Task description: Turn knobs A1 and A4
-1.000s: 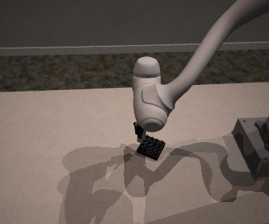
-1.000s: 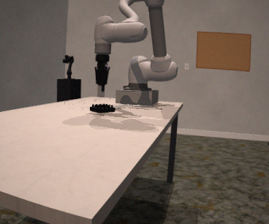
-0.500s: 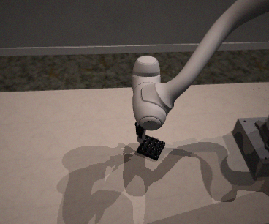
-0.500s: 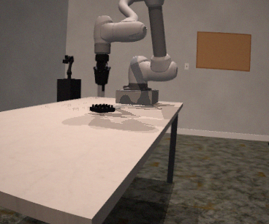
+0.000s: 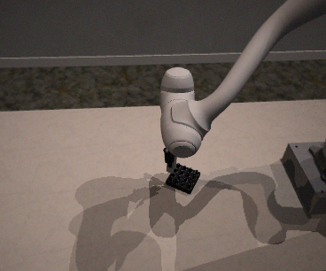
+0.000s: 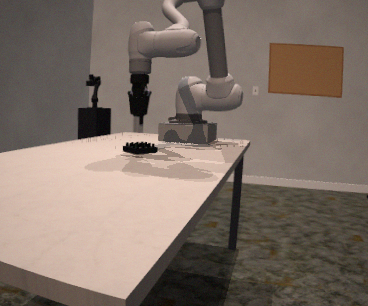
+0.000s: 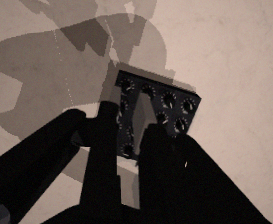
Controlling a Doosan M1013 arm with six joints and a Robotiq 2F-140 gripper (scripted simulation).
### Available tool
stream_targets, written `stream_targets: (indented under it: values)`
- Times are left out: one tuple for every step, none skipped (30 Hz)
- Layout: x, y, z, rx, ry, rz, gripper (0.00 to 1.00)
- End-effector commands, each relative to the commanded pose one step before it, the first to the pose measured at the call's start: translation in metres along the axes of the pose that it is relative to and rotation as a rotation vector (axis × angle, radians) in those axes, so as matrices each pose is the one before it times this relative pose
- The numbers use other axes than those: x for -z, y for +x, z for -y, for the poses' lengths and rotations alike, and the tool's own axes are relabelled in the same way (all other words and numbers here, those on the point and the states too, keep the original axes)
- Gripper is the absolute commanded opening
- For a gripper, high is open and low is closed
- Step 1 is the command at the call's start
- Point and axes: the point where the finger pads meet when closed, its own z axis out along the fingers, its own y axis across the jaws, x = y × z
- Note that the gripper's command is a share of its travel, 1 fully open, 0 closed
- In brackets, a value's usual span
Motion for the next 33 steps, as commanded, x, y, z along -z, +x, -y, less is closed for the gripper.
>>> stream_targets:
  values:
    - [0.00013, -0.00001, 0.00004, 0.00003, 0.00022, -0.00004, 0.12]
    - [0.00000, 0.00000, 0.00000, 0.00000, 0.00000, 0.00000, 0.12]
    - [0.00000, 0.00000, 0.00000, 0.00000, 0.00000, 0.00000, 0.12]
    - [0.00000, 0.00000, 0.00000, 0.00000, 0.00000, 0.00000, 0.12]
    - [0.00000, 0.00000, 0.00000, 0.00000, 0.00000, 0.00000, 0.12]
    - [0.00000, 0.00000, 0.00000, 0.00000, 0.00000, 0.00000, 0.12]
    - [0.00000, 0.00000, 0.00000, 0.00000, 0.00000, 0.00000, 0.12]
    - [0.00000, 0.00000, 0.00000, 0.00000, 0.00000, 0.00000, 0.12]
    - [-0.00001, 0.00000, 0.00000, 0.00000, 0.00000, 0.00000, 0.12]
    - [-0.00003, 0.00000, 0.00000, 0.00000, 0.00000, 0.00000, 0.12]
    - [-0.00005, 0.00000, 0.00000, 0.00000, 0.00000, 0.00000, 0.12]
    - [-0.00009, 0.00000, 0.00000, 0.00000, 0.00000, 0.00000, 0.12]
    - [0.00000, 0.00000, 0.00000, 0.00000, 0.00000, 0.00000, 0.12]
    - [0.00000, 0.00000, 0.00000, 0.00000, 0.00000, 0.00000, 0.12]
    - [-0.00013, 0.00000, 0.00000, 0.00000, 0.00000, 0.00000, 0.12]
    - [-0.00019, 0.00000, 0.00000, 0.00001, 0.00000, 0.00000, 0.12]
    - [-0.00024, 0.00000, 0.00000, 0.00001, 0.00001, 0.00000, 0.12]
    - [-0.00031, 0.00000, 0.00000, 0.00001, 0.00001, 0.00001, 0.12]
    - [-0.00037, 0.00000, 0.00000, 0.00001, 0.00001, 0.00001, 0.12]
    - [-0.00044, 0.00000, 0.00000, 0.00001, 0.00001, 0.00001, 0.12]
    - [-0.00051, 0.00000, 0.00000, 0.00002, 0.00001, 0.00001, 0.12]
    - [-0.00058, 0.00000, 0.00000, 0.00002, 0.00002, 0.00001, 0.12]
    - [-0.00066, 0.00000, 0.00000, 0.00002, 0.00002, 0.00001, 0.12]
    - [-0.00073, 0.00000, 0.00000, 0.00002, 0.00002, 0.00001, 0.12]
    - [-0.00080, 0.00000, 0.00000, 0.00001, 0.00001, 0.00001, 0.12]
    - [-0.00086, 0.00000, 0.00000, 0.00000, 0.00000, 0.00000, 0.12]
    - [-0.00093, 0.00000, 0.00000, 0.00000, 0.00000, 0.00000, 0.12]
    - [-0.00100, 0.00000, 0.00000, 0.00000, 0.00000, 0.00000, 0.12]
    - [-0.00106, 0.00000, 0.00000, 0.00000, 0.00000, 0.00000, 0.12]
    - [0.00000, 0.00000, 0.00000, 0.00000, 0.00000, 0.00000, 0.12]
    - [0.00000, 0.00000, 0.00000, 0.00000, 0.00000, 0.00000, 0.12]
    - [-0.00111, 0.00000, 0.00000, 0.00000, 0.00000, 0.00000, 0.12]
    - [-0.00116, 0.00000, 0.00000, 0.00000, 0.00000, 0.00000, 0.12]
